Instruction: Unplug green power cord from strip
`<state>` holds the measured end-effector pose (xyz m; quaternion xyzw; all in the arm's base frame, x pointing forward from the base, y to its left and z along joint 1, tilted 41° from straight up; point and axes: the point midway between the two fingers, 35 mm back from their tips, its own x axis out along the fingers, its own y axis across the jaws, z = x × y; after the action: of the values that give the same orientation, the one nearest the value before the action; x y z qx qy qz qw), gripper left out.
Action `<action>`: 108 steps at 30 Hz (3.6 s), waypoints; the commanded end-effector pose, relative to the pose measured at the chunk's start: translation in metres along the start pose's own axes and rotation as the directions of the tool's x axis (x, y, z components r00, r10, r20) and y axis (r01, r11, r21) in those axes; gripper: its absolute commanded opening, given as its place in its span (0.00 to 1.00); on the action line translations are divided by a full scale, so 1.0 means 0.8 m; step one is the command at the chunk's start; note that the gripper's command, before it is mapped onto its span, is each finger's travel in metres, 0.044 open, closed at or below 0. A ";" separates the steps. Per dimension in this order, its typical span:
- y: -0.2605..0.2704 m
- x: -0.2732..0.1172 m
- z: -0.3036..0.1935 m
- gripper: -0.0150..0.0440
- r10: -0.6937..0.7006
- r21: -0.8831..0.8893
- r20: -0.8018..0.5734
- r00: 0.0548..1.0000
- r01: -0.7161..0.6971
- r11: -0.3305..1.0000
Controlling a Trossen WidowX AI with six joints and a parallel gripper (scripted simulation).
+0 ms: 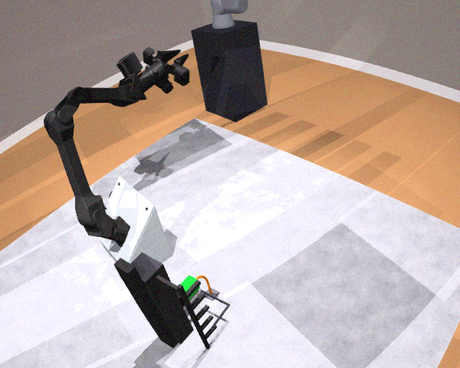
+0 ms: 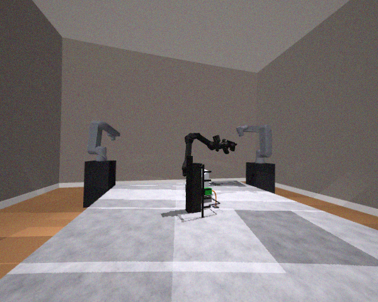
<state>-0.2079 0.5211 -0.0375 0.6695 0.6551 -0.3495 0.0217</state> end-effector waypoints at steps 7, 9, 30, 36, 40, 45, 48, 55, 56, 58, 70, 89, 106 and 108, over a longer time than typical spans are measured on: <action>0.161 -0.007 -0.064 0.53 0.319 0.227 0.030 0.947 -0.317 0.921; 0.200 -0.019 -0.072 0.53 0.395 0.249 0.026 0.918 -0.389 0.887; 0.527 -0.241 -0.091 0.53 0.814 0.690 0.457 0.359 -0.721 -0.069; 0.583 -0.355 -0.065 0.53 0.757 0.667 0.642 0.125 -0.578 -0.470; 0.600 -0.440 -0.042 0.53 0.646 0.584 0.763 -0.025 -0.402 -0.705; 0.597 -0.540 -0.015 0.53 0.451 0.431 0.877 -0.168 -0.140 -0.891; 0.594 -0.553 -0.011 0.53 0.420 0.408 0.889 -0.184 -0.103 -0.907; 0.599 -0.547 -0.012 0.53 0.420 0.408 0.889 -0.184 -0.103 -0.907; 0.599 -0.547 -0.012 0.53 0.420 0.408 0.889 -0.184 -0.103 -0.907; 0.599 -0.550 -0.013 0.53 0.420 0.408 0.889 -0.183 -0.103 -0.907; 0.598 -0.573 -0.017 0.53 0.420 0.408 0.888 -0.184 -0.103 -0.907; 0.596 -0.602 -0.021 0.53 0.420 0.407 0.888 -0.186 -0.103 -0.907; 0.601 -0.604 -0.011 0.31 0.418 0.407 0.890 -0.182 -0.096 -0.908; 0.601 -0.604 -0.011 0.29 0.418 0.407 0.890 -0.182 -0.096 -0.908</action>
<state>0.2746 0.0405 0.0025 0.6685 -0.6090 -0.3601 -0.2294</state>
